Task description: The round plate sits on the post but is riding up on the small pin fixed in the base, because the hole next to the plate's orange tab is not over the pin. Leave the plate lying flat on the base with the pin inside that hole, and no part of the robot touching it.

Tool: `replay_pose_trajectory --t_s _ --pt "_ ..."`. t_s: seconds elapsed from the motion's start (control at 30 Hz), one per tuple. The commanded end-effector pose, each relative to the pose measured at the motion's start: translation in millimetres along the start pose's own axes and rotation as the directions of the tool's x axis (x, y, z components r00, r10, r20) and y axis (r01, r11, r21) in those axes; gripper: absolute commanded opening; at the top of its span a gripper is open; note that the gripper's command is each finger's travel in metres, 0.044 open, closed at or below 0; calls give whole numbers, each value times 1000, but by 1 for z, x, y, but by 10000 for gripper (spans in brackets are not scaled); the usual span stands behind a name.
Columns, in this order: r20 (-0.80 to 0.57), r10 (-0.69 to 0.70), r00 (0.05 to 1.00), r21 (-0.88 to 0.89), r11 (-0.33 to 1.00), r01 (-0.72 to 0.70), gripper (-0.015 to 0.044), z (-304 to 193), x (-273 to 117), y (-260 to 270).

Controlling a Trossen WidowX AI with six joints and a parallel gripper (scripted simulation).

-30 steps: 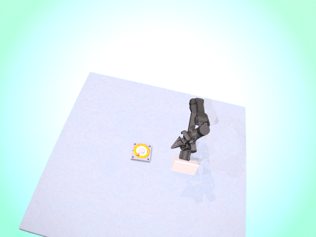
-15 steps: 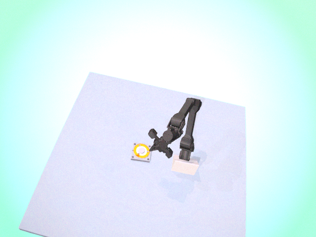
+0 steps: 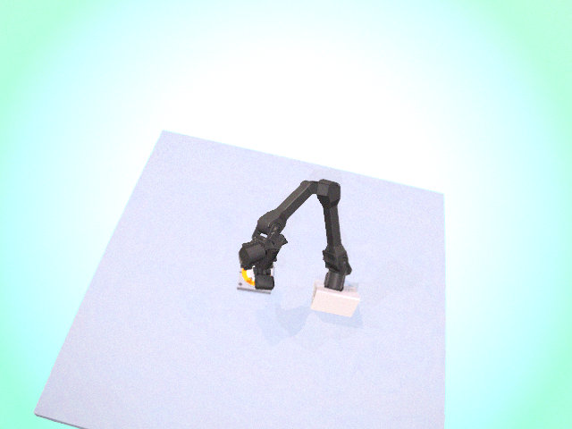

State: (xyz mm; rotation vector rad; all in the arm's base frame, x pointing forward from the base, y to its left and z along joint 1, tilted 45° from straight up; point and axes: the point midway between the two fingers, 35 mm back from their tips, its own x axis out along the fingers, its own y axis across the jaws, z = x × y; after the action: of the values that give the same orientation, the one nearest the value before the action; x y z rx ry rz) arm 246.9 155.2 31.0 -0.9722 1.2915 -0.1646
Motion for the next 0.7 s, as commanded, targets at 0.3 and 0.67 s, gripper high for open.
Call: replay_pose_trajectory --t_s 0.3,0.67 --pt "-176 5 984 285 957 46 0 0 38 -17" --pt "-176 3 984 286 957 48 0 -7 82 -18"
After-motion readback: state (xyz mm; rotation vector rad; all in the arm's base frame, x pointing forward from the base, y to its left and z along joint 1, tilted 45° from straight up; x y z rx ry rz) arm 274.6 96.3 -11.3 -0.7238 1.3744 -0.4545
